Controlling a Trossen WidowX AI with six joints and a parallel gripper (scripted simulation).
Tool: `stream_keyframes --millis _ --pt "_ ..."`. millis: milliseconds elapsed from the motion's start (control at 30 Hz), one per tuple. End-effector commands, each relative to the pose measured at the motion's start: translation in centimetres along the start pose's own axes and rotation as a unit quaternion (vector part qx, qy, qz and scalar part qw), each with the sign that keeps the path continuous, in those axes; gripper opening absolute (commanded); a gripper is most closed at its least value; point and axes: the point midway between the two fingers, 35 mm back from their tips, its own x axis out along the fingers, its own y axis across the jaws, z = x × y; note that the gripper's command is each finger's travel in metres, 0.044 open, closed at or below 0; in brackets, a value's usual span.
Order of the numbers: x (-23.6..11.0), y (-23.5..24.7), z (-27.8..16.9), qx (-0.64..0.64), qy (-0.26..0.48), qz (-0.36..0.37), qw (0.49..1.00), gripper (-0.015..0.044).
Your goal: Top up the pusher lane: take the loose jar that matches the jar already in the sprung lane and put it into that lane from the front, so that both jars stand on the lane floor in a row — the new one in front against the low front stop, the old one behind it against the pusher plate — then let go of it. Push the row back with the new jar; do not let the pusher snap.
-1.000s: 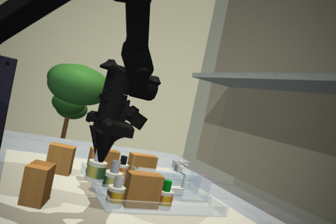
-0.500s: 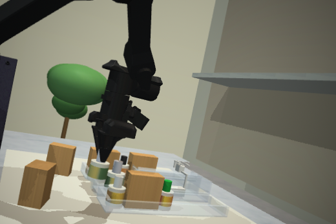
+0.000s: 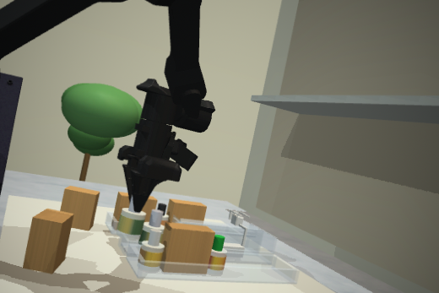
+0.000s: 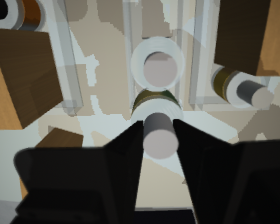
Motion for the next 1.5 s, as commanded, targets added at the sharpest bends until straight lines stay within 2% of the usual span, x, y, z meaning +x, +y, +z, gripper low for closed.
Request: stream_keyframes --millis 0,1467 --pt "-0.4 -0.2 1.2 0.009 -0.012 -0.001 1.0 0.0" --pt "-0.6 -0.4 2.4 0.009 -0.013 -0.001 1.0 0.0"
